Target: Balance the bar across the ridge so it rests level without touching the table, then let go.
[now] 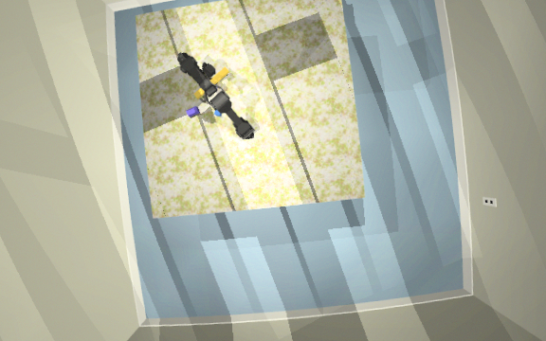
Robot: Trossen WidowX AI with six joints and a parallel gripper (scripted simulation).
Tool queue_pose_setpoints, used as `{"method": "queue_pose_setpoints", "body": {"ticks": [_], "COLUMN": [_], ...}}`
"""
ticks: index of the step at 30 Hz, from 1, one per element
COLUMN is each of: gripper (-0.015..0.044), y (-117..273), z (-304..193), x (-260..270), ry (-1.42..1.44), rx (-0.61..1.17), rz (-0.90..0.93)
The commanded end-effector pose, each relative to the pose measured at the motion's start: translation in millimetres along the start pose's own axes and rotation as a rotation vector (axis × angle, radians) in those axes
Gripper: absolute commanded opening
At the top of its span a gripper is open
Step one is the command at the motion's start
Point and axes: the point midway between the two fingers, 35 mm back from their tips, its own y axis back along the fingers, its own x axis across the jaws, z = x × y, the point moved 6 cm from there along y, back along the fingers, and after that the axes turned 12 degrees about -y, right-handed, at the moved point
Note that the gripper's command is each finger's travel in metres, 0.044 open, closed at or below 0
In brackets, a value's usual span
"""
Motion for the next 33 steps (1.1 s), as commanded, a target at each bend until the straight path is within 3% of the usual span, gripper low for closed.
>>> {"method": "queue_pose_setpoints", "body": {"ticks": [1, 31, 33], "gripper": [0.0, 0.0, 0.0052], "y": [-0.5, 0.0, 0.0], "z": [0.0, 0.0, 0.0], "x": [0.0, 0.0, 0.0], "ry": [-0.003, 0.0, 0.0], "rx": [-0.002, 0.0, 0.0], "rz": [-0.001, 0.0, 0.0]}}
